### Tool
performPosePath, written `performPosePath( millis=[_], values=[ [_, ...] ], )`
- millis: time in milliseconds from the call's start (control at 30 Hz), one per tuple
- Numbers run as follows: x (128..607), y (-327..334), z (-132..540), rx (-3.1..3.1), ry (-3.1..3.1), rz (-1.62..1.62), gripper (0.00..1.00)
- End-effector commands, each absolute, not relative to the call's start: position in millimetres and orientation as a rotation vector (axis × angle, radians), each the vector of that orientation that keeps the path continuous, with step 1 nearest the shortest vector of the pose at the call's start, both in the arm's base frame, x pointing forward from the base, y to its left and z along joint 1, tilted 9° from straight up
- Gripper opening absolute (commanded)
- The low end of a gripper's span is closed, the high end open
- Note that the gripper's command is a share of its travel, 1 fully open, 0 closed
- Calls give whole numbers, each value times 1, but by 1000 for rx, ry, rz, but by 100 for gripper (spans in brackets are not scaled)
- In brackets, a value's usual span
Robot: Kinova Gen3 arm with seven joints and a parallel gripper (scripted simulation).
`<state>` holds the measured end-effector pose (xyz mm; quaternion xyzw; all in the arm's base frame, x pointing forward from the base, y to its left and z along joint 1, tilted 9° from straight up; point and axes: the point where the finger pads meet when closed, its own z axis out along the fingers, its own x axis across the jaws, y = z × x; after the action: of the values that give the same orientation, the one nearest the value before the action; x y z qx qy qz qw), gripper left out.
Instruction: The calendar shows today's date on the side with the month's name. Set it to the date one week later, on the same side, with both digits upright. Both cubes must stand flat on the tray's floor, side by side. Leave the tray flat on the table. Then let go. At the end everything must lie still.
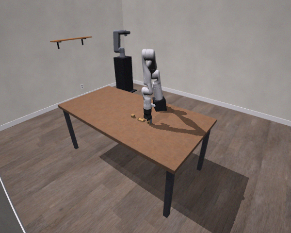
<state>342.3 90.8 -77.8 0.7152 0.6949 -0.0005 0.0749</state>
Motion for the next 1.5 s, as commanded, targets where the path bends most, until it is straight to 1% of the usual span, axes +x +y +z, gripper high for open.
performPosePath(
  millis=[0, 800, 833, 900, 933, 1000, 1033, 1100, 1133, 1267, 1300, 1467],
  values=[
    [343, 91, -77, 2145, 2085, 0, 60],
    [343, 91, -77, 2145, 2085, 0, 60],
    [343, 91, -77, 2145, 2085, 0, 66],
    [343, 91, -77, 2145, 2085, 0, 66],
    [343, 91, -77, 2145, 2085, 0, 72],
    [343, 91, -77, 2145, 2085, 0, 72],
    [343, 91, -77, 2145, 2085, 0, 78],
    [343, 91, -77, 2145, 2085, 0, 78],
    [343, 91, -77, 2145, 2085, 0, 84],
    [343, 91, -77, 2145, 2085, 0, 84],
    [343, 91, -77, 2145, 2085, 0, 90],
    [343, 91, -77, 2145, 2085, 0, 90]
  ],
)
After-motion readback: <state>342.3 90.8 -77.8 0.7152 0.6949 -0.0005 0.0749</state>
